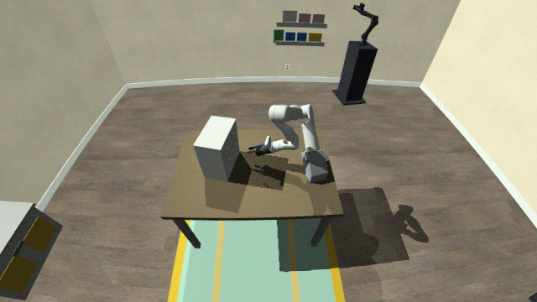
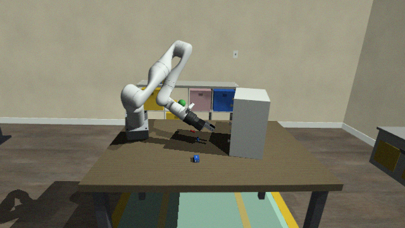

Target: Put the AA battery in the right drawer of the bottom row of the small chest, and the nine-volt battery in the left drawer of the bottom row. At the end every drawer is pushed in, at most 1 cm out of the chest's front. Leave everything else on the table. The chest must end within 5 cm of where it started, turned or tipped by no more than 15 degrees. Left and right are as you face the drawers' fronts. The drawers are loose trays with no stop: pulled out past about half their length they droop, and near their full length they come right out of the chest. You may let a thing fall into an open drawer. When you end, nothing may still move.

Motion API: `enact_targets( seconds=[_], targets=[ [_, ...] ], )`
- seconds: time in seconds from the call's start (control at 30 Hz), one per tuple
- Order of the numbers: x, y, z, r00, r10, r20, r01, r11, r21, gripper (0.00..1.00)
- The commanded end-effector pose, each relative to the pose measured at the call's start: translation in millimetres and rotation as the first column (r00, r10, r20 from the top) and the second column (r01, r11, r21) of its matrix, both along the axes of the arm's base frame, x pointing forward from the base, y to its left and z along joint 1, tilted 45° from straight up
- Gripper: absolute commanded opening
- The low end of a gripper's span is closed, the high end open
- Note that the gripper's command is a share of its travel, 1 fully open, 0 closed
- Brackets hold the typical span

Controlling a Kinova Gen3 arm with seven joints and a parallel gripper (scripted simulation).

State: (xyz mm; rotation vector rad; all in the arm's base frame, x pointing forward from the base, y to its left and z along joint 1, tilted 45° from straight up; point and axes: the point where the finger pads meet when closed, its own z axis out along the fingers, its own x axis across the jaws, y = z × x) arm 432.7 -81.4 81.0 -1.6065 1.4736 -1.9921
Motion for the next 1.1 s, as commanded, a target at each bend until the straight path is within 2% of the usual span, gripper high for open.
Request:
enact_targets(
  seconds=[0.0, 0.13, 0.57, 1.07],
  targets=[
    [3.6, -7.3, -1.4, 1.0, -0.007, 0.002, 0.007, 1.0, -0.003, 0.67],
    [8.4, -12.2, -3.5, 1.0, -0.007, 0.002, 0.007, 1.0, -0.003, 0.67],
    [47.3, -52.4, -20.6, 1.0, -0.007, 0.002, 0.007, 1.0, -0.003, 0.67],
    [57.0, -62.4, -24.9, 1.0, -0.007, 0.002, 0.007, 1.0, -0.003, 0.67]
  ],
)
